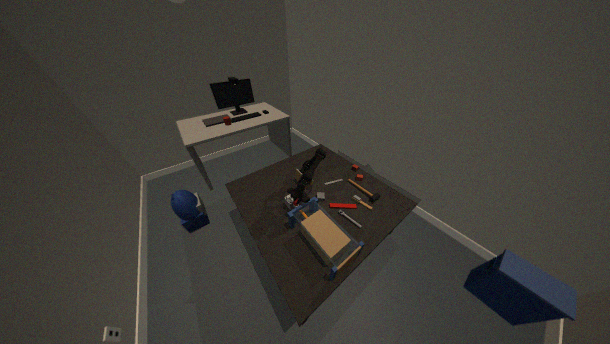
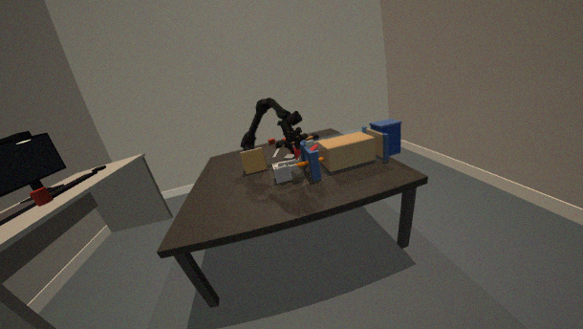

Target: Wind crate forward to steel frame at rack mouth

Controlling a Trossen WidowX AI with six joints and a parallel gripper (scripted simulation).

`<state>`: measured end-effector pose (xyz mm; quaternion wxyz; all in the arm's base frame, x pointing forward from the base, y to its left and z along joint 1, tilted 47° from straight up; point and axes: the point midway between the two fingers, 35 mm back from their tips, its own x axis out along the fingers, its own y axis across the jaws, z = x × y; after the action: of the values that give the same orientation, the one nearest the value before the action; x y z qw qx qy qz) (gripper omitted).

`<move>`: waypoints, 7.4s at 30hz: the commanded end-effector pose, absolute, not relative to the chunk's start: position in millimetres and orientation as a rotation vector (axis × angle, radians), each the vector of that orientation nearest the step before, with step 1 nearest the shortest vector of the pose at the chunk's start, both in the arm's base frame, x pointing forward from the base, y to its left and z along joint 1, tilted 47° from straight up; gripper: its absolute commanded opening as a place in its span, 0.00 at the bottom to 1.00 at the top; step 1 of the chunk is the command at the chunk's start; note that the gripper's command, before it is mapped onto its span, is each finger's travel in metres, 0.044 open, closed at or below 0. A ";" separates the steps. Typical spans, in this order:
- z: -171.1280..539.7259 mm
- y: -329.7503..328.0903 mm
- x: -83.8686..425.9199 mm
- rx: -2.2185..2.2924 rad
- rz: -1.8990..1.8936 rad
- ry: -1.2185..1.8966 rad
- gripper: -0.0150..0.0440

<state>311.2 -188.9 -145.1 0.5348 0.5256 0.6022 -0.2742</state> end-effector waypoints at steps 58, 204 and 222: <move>-89.0 -127.0 266.8 1.281 -0.634 1.460 0.25; -138.3 -189.1 105.9 1.270 -0.650 1.465 0.25; -156.5 -208.0 107.6 1.268 -0.652 1.463 0.25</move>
<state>105.4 -201.9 -148.8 0.5174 0.5352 0.6098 -0.2719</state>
